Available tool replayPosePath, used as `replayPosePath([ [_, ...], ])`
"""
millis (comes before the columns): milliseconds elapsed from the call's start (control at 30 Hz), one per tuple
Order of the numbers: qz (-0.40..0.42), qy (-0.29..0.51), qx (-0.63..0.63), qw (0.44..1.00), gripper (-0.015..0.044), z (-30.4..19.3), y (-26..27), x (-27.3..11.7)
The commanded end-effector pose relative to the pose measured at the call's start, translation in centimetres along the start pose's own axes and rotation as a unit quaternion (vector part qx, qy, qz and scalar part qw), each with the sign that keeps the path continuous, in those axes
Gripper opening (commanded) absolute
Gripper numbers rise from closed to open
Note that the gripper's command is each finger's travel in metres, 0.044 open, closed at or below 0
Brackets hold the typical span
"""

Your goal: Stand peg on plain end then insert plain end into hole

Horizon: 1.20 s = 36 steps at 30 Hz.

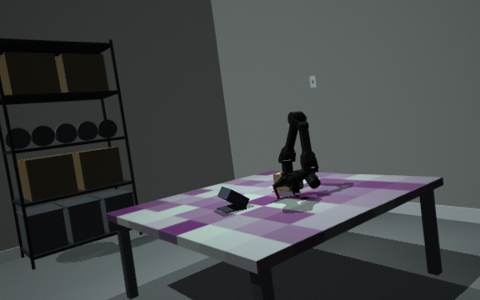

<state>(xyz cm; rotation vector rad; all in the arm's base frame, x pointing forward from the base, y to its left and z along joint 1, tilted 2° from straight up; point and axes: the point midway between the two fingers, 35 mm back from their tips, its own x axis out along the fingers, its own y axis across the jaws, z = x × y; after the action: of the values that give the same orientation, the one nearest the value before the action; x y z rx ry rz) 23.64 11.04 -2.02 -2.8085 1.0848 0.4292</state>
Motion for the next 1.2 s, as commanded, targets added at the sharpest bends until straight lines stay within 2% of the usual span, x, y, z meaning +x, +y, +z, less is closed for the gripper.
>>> replayPosePath([
  [0, 0.000, 0.000, 0.000, 1.000, 0.0049, 0.18, 0.00, 0.05],
  [1167, -0.004, 0.014, -0.001, 1.000, 0.0049, 0.57, 0.28, -0.70],
])
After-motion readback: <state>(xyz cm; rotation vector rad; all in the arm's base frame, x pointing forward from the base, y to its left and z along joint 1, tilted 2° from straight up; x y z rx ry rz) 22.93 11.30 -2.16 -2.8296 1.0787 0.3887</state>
